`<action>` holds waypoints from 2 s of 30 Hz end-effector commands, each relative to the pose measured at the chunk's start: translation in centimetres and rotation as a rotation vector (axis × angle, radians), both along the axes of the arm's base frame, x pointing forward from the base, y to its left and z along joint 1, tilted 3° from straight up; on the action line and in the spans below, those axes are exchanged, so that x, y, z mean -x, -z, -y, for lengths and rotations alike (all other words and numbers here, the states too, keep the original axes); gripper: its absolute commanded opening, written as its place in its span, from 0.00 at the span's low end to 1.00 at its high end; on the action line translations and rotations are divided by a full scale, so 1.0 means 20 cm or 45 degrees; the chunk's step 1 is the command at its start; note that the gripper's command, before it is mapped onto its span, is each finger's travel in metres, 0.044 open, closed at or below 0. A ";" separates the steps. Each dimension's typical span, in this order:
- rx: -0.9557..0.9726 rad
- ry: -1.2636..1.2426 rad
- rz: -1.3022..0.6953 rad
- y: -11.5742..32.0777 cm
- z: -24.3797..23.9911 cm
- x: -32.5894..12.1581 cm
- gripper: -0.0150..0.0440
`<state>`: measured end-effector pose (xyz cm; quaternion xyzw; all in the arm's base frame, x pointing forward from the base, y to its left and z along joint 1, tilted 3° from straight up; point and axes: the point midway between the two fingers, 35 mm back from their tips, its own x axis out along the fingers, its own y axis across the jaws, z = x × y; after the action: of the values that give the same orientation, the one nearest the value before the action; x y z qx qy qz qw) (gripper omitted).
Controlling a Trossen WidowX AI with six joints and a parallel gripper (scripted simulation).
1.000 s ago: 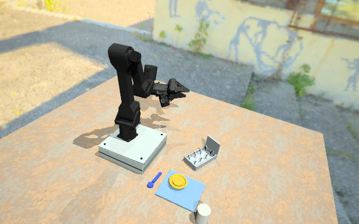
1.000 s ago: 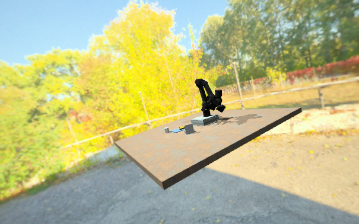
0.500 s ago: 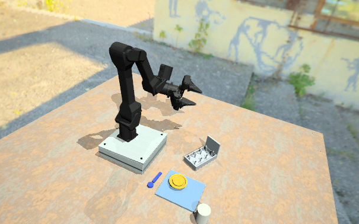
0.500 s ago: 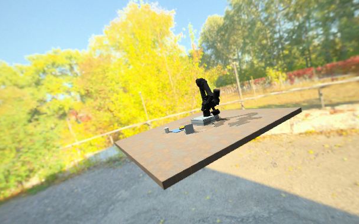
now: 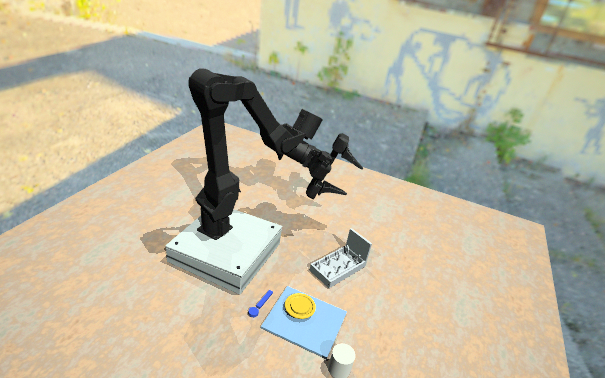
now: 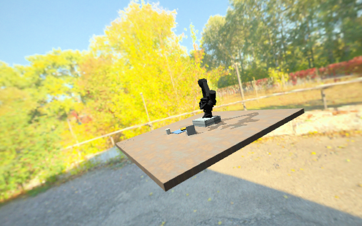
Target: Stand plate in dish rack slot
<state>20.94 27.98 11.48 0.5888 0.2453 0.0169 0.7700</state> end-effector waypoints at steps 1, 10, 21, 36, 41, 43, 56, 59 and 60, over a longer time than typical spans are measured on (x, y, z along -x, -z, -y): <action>0.183 -0.006 -0.014 0.01 0.03 -0.10 0.93; 0.552 -0.023 -0.082 0.03 0.18 -0.31 0.93; 0.958 -0.095 -0.249 0.04 0.45 -0.53 0.93; 1.368 -0.404 -0.611 0.03 0.90 -0.67 0.93; 1.438 -0.562 -0.747 0.01 1.08 -0.67 0.93; 1.453 -0.632 -0.798 0.00 1.15 -0.66 0.93; 1.353 -1.138 -1.014 -0.14 1.58 -0.48 0.93; 1.292 -1.244 -1.019 -0.19 1.66 -0.43 0.93; 1.281 -1.261 -1.018 -0.19 1.67 -0.41 0.93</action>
<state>30.20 -4.09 14.48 -0.0481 0.6948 -0.0020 0.7176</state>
